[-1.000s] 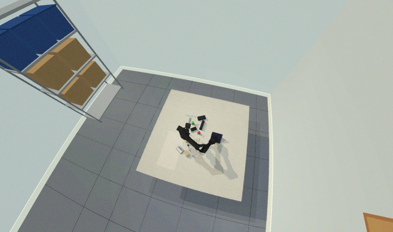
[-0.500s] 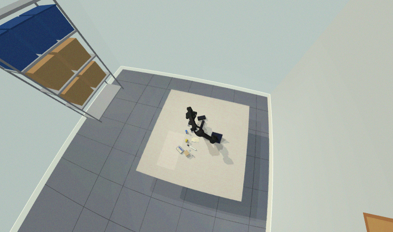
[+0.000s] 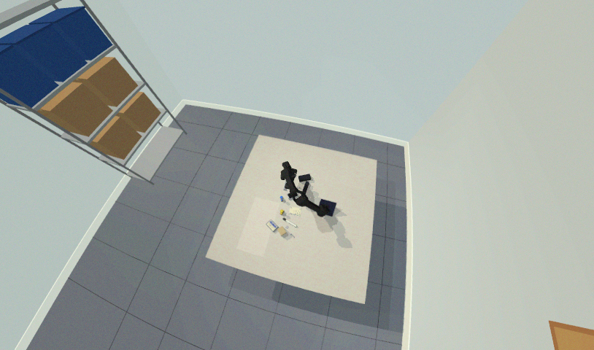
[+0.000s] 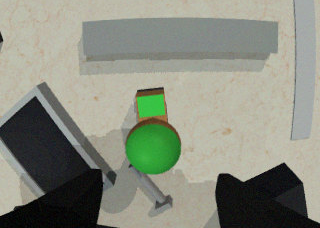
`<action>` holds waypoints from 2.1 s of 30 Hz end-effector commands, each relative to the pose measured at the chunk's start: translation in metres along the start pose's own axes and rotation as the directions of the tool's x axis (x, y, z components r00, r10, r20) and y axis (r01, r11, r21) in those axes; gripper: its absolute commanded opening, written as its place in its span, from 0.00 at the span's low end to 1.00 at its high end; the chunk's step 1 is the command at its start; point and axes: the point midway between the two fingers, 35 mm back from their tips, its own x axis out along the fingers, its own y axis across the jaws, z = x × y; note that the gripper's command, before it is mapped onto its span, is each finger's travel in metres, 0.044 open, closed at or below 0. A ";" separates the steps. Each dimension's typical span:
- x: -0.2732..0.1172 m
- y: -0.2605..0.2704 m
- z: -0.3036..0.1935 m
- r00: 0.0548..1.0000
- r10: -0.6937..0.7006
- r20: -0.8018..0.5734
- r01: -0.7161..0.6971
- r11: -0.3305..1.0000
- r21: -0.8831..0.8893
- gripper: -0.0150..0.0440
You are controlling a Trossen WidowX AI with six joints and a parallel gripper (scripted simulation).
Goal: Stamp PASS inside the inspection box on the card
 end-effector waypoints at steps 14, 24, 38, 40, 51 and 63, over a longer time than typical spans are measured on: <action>0.030 0.001 0.001 1.000 0.005 -0.001 -0.005 1.000 0.003 0.64; 0.046 0.002 0.001 1.000 0.006 0.000 -0.006 1.000 0.003 0.64; 0.068 0.003 -0.001 1.000 0.008 0.000 -0.008 1.000 0.003 0.64; 0.068 0.004 -0.001 1.000 0.008 0.000 -0.008 1.000 0.003 0.64; 0.066 0.003 -0.001 1.000 0.005 -0.002 -0.005 1.000 -0.001 0.39; 0.062 0.002 0.000 1.000 0.003 -0.002 -0.003 1.000 -0.001 0.25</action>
